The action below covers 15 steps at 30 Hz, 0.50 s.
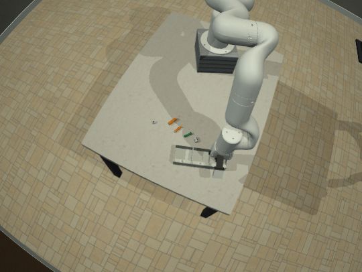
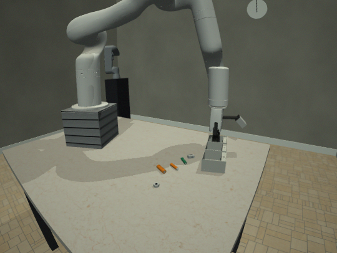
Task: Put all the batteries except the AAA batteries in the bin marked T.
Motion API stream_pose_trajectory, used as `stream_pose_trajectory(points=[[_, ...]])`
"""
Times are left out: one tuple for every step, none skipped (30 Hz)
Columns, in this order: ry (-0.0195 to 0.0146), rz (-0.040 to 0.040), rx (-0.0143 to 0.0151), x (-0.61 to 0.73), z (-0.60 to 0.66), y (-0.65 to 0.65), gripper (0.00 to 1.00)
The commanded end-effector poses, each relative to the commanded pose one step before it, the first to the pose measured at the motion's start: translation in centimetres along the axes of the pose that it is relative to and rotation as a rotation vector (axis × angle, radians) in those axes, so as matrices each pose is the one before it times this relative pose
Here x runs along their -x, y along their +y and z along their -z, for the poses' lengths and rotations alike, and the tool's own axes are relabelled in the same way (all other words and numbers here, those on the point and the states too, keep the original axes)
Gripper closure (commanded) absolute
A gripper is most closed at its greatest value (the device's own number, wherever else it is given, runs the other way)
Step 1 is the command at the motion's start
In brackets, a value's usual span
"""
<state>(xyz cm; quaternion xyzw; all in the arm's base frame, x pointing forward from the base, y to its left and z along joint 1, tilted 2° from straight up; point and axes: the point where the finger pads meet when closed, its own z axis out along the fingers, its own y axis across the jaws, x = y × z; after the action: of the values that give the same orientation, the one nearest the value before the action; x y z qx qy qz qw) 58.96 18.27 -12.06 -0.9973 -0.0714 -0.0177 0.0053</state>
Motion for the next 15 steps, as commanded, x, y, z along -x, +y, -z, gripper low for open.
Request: stream_pose_trajectory(points=[[0.00199,0.0,-0.00033,-0.112,0.085,-0.019,0.93],[-0.0001,0.0,0.00001,0.002,0.123,0.0,0.93],[0.0,0.0,0.0,-0.002,0.131,0.0,0.93],[0.0,0.0,0.0,-0.001,0.131,0.0,0.93],[0.00001,0.0,0.0,0.004,0.141,0.001,0.93],[0.0,0.0,0.0,0.0,0.133,0.0,0.93],[0.0,0.0,0.0,0.0,0.133,0.0,0.93],[0.0,0.0,0.0,0.0,0.0,0.0,0.93],[0.0,0.0,0.0,0.0,0.0,0.0,0.93],[0.0,0.0,0.0,-0.004,0.127,-0.001,0.93],[0.0,0.0,0.0,-0.001,0.132,0.0,0.93],[0.00001,0.0,0.0,0.004,0.141,0.001,0.93],[0.0,0.0,0.0,0.0,0.133,0.0,0.93],[0.0,0.0,0.0,0.0,0.133,0.0,0.93],[0.0,0.0,0.0,0.0,0.133,0.0,0.93]])
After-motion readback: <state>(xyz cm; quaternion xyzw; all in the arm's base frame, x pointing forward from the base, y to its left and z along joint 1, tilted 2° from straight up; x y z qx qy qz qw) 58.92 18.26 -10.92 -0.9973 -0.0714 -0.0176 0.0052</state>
